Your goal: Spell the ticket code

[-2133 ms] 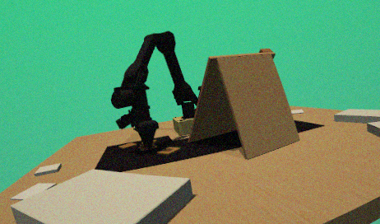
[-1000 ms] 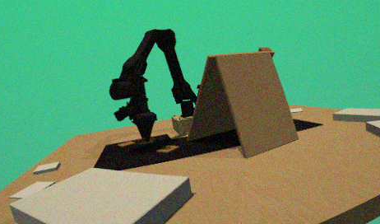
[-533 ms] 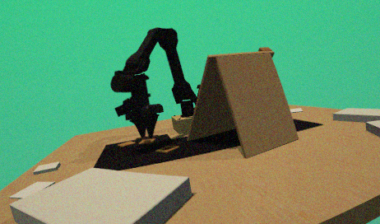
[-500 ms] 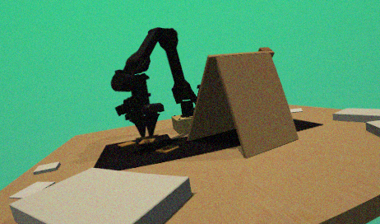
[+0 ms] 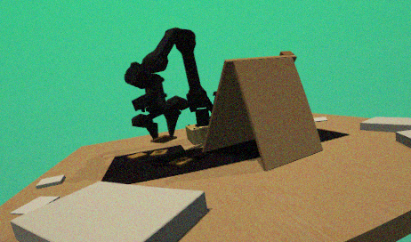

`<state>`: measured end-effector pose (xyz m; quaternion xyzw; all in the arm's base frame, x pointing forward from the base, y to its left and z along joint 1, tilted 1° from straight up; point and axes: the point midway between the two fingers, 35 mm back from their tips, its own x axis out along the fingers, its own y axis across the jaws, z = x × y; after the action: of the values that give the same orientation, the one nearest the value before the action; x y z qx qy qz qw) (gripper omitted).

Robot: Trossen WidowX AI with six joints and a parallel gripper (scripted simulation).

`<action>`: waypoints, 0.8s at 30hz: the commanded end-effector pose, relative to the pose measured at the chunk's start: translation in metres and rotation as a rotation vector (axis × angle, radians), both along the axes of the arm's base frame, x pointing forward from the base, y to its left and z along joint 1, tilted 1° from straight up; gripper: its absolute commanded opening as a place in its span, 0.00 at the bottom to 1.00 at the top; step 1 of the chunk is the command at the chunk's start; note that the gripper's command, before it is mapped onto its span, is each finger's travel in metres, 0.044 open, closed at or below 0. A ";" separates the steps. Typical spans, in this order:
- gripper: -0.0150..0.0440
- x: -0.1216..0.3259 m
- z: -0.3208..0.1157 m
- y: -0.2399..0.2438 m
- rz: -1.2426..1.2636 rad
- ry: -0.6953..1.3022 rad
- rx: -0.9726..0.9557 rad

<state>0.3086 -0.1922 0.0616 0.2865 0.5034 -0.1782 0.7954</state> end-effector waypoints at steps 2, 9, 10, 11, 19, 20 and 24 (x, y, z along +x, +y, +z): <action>0.25 0.012 0.012 0.010 0.144 -0.084 -0.053; 0.25 0.027 0.031 0.021 0.329 -0.198 -0.141; 0.25 0.029 0.033 0.023 0.356 -0.214 -0.154; 0.25 0.031 0.036 0.025 0.382 -0.231 -0.168; 0.25 0.044 0.059 0.040 0.588 -0.362 -0.290; 0.25 0.046 0.062 0.042 0.614 -0.379 -0.307; 0.25 0.051 0.074 0.051 0.714 -0.445 -0.376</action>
<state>0.3561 -0.1505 0.1264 0.0183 0.3715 0.0547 0.9266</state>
